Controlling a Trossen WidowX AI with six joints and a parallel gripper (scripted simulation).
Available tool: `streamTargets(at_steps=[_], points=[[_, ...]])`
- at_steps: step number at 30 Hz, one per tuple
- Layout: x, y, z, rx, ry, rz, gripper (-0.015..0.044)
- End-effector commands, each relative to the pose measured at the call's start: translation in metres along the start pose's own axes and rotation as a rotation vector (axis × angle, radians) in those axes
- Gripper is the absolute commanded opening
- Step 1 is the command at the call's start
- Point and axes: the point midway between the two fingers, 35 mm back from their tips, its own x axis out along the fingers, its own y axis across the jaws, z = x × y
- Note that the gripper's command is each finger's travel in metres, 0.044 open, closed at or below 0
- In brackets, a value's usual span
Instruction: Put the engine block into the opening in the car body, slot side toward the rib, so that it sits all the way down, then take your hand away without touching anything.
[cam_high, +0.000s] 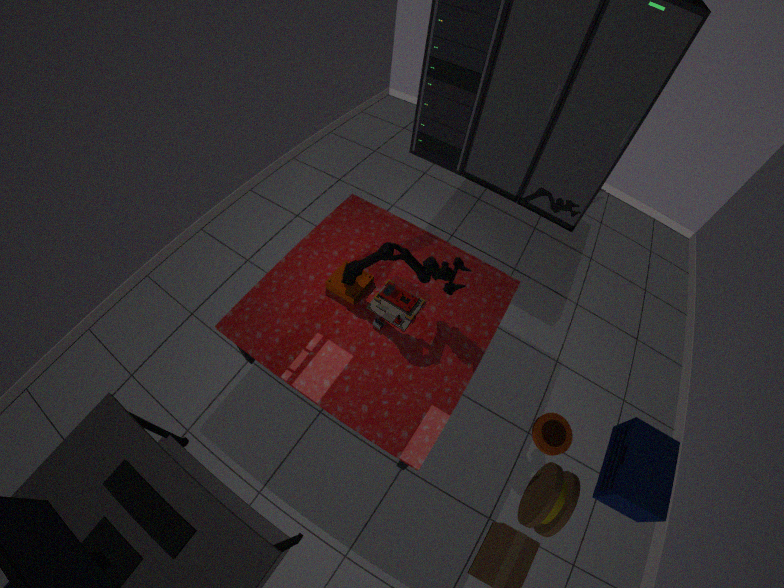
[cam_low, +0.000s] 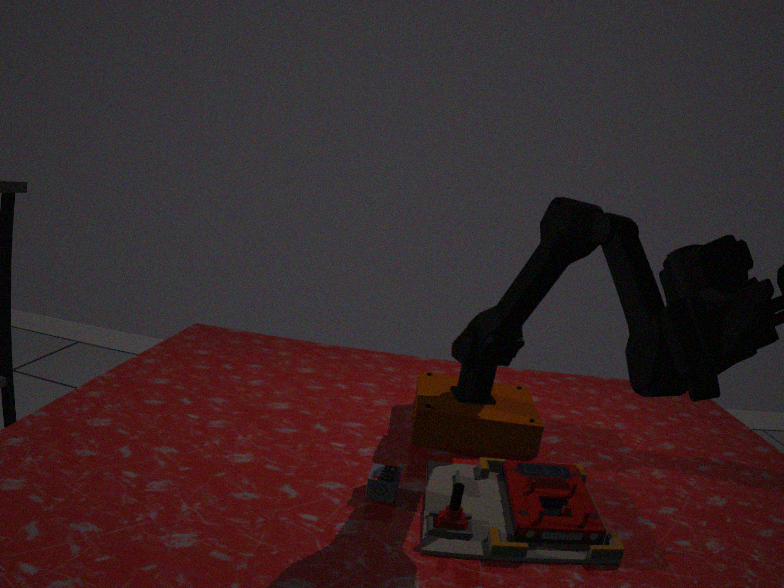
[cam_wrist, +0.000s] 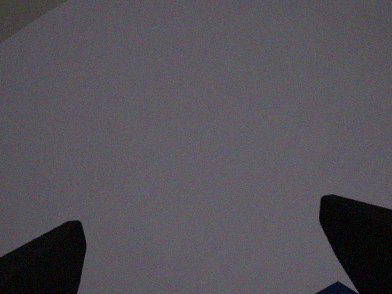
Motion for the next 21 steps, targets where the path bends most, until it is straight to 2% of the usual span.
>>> streamTargets(at_steps=[1, 2, 12, 21], points=[[0.0, 0.0, 0.0, 0.0, 0.0, 0.0, 0.0426], [0.0, -0.001, 0.0, -0.004, 0.004, -0.001, 0.044], [0.015, -0.056, -0.018, -0.218, 0.234, -0.075, 0.044], [0.01, -0.117, -0.028, -0.393, 0.476, -0.15, 0.044]])
